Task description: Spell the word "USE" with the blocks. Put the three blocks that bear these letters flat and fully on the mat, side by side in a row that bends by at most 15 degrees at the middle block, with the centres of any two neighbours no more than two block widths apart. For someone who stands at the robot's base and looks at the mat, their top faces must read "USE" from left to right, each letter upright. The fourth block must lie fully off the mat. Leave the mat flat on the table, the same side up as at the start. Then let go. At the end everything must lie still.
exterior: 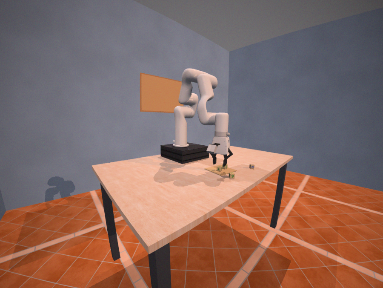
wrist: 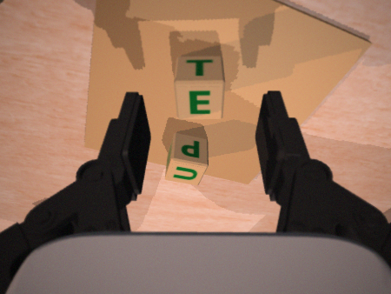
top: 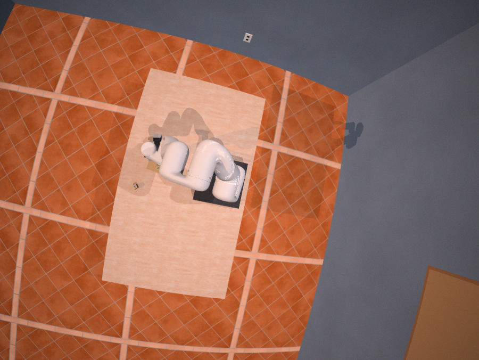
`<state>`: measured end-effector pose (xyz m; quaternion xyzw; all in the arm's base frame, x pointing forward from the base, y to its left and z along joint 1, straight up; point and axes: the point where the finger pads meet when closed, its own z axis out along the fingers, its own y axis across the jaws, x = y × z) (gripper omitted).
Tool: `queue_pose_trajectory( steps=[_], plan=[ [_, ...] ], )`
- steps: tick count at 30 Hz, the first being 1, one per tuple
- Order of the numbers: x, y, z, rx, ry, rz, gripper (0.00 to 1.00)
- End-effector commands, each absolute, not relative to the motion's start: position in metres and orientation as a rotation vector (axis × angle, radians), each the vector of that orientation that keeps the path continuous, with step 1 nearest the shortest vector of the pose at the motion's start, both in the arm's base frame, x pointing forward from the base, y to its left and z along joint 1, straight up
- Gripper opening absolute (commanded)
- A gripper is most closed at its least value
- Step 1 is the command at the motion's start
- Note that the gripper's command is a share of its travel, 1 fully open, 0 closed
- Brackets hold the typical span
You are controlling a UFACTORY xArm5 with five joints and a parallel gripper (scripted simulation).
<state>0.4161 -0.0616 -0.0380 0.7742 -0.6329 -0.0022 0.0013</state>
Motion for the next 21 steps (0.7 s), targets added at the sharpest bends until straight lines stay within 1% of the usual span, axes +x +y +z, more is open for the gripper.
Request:
queue_pose_trajectory(
  steps=[1,21],
  plan=[
    [0.4174,-0.0618,-0.0369,2.432,-1.988,-0.002,0.63],
    [0.4173,-0.0618,-0.0419,2.432,-1.988,-0.002,0.63]
  ],
)
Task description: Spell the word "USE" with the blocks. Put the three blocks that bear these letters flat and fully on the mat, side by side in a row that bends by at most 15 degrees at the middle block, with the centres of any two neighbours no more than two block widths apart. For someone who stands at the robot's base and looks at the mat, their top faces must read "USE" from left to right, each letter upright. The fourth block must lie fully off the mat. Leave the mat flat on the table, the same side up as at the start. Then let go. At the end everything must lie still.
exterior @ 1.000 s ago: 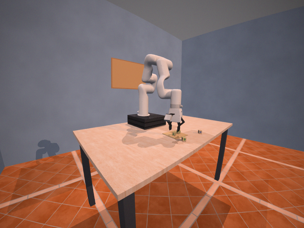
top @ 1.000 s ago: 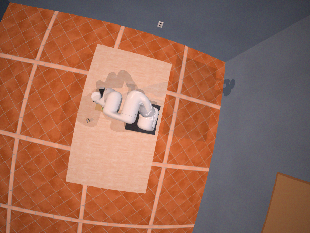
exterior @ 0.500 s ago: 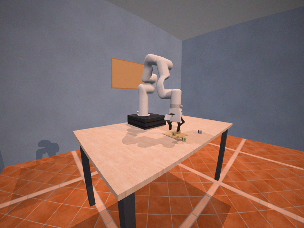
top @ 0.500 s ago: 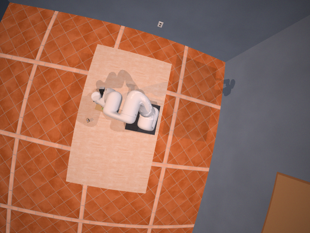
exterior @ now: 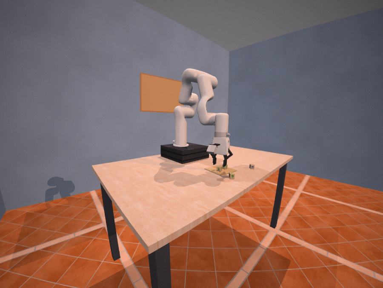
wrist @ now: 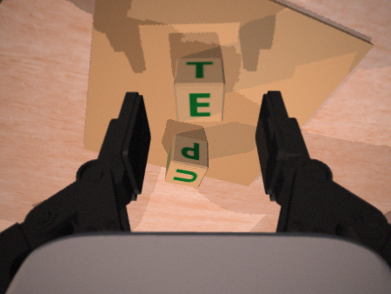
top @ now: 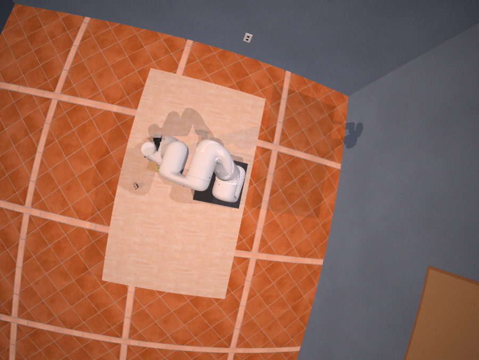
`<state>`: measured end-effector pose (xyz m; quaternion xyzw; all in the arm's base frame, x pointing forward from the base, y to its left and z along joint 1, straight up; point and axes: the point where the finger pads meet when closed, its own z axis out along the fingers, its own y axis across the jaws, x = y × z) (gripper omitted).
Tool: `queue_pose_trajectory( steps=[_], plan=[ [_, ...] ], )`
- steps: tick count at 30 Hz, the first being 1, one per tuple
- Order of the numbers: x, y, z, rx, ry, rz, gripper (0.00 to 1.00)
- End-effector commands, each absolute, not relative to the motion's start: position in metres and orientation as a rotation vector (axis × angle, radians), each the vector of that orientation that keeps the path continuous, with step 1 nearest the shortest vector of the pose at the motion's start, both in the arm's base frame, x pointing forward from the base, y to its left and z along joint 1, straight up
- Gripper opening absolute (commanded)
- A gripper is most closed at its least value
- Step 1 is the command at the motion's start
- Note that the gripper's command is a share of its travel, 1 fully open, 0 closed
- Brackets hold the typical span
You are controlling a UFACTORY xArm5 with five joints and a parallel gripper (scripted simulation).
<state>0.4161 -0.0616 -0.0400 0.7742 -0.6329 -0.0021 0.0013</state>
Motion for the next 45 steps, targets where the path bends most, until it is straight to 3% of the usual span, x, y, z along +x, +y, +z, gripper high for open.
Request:
queue_pose_trajectory(
  steps=[1,18,45],
  plan=[
    [0.417,-0.062,-0.043,2.432,-1.988,-0.002,0.63],
    [0.417,-0.062,-0.065,2.432,-1.988,-0.002,0.63],
    [0.417,-0.062,-0.066,2.432,-1.988,-0.002,0.63]
  ],
)
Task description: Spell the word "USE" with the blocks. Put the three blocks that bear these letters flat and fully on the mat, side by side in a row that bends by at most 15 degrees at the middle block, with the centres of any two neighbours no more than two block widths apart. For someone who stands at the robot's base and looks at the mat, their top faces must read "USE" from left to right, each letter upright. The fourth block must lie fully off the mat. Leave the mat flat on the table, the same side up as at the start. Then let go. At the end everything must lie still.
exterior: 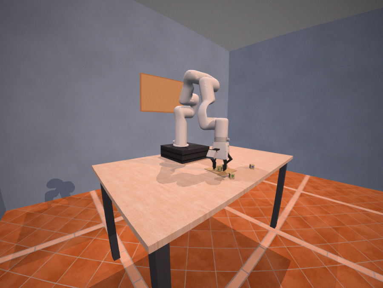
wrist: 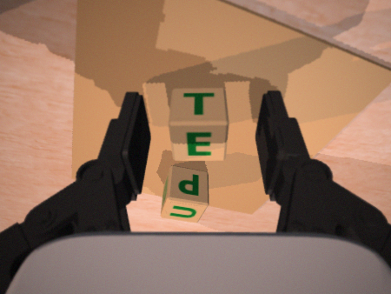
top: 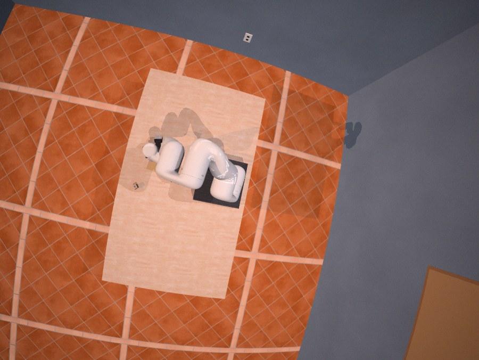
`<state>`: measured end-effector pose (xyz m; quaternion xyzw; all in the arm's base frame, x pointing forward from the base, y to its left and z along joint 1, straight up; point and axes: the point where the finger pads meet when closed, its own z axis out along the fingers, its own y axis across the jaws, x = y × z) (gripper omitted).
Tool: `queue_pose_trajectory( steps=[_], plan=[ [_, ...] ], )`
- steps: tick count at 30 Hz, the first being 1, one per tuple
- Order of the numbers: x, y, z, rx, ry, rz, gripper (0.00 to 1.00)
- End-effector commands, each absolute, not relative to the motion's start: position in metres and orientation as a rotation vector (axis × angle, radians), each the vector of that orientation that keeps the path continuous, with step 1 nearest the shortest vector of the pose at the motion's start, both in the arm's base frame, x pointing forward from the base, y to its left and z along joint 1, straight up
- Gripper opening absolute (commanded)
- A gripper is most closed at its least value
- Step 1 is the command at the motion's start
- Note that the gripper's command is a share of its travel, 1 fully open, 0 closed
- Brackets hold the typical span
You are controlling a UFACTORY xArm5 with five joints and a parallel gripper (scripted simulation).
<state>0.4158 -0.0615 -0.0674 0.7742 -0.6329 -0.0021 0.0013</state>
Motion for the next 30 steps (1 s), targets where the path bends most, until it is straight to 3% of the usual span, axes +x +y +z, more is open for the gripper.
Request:
queue_pose_trajectory(
  steps=[1,12,13,29,30],
  plan=[
    [0.4171,-0.0617,-0.0664,2.432,-1.988,-0.002,0.63],
    [0.4171,-0.0617,-0.0664,2.432,-1.988,-0.002,0.63],
    [0.4171,-0.0617,-0.0664,2.432,-1.988,-0.002,0.42],
    [0.4171,-0.0617,-0.0664,2.432,-1.988,-0.002,0.42],
    [0.4171,-0.0617,-0.0664,2.432,-1.988,-0.002,0.21]
  ],
)
